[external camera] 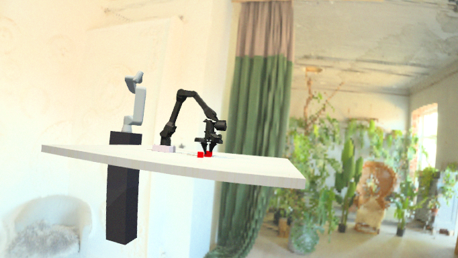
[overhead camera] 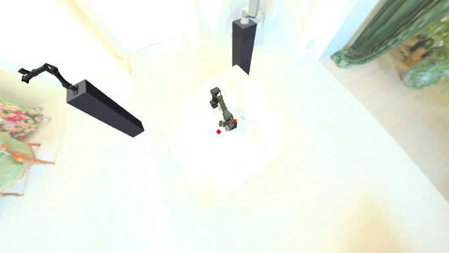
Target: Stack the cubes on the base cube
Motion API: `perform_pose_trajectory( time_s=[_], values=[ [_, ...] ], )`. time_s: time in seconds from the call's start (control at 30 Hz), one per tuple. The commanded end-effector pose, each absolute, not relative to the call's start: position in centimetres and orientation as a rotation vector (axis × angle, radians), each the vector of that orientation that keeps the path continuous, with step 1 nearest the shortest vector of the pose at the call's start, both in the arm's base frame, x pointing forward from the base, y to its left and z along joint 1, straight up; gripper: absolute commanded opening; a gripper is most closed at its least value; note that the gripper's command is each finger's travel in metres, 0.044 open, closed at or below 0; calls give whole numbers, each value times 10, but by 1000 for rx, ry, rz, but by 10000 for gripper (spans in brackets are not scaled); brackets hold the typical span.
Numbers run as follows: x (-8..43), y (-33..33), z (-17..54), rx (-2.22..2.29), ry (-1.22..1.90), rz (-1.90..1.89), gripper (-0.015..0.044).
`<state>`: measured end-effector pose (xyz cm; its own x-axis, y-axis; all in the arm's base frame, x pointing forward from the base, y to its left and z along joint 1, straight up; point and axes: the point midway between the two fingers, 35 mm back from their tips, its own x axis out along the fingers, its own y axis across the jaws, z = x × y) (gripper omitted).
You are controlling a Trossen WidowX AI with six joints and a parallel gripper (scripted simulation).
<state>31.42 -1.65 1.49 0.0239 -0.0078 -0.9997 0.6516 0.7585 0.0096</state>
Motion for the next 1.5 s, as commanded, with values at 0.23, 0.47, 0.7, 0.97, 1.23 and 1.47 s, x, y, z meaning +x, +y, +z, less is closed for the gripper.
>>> perform_pose_trajectory(
  time_s=[0.23,0.47,0.7,0.97,1.23,1.47],
  values=[
    [321,-23,29,585,1421,-582,105],
    [322,-23,40,582,1427,-578,105],
    [322,-22,52,579,1434,-575,105],
    [322,-21,65,576,1441,-571,105],
    [321,-20,79,572,1448,-567,105],
    [319,-19,91,569,1454,-563,105]
  ],
)
